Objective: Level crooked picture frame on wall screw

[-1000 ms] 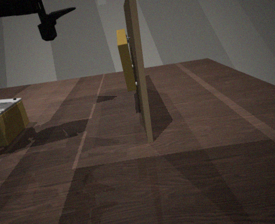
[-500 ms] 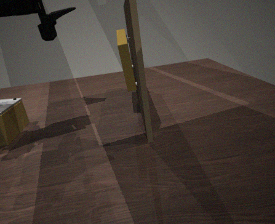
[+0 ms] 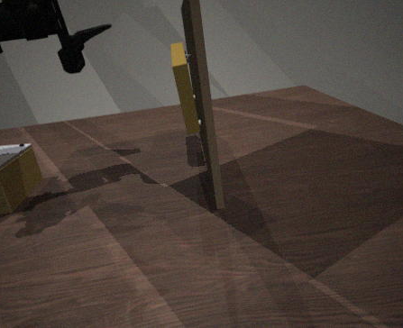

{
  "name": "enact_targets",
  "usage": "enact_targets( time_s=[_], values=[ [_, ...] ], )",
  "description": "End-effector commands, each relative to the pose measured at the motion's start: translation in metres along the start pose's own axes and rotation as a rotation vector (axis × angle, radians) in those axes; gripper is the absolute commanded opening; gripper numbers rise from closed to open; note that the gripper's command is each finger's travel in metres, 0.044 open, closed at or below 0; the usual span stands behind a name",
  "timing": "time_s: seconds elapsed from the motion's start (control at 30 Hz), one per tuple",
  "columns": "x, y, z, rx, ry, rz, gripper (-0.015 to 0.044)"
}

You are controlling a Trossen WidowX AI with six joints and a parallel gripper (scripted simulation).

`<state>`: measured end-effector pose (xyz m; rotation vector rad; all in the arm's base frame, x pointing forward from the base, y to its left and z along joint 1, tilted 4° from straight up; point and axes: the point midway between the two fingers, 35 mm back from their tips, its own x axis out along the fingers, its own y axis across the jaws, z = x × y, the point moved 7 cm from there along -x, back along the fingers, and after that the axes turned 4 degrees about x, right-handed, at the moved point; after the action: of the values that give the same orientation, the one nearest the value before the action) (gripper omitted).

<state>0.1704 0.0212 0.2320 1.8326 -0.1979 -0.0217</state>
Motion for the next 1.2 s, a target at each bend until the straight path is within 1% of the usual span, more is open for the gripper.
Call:
enact_targets(
  time_s=[0.0, 0.8, 0.93, 1.17],
  values=[
    [-0.006, -0.031, 0.01, -0.006, -0.01, -0.012, 0.026],
    [-0.004, -0.033, 0.013, -0.006, -0.01, -0.012, 0.026],
    [0.005, -0.034, 0.011, -0.006, -0.009, -0.011, 0.026],
    [0.031, -0.045, 0.01, -0.006, -0.009, -0.009, 0.026]
  ],
)
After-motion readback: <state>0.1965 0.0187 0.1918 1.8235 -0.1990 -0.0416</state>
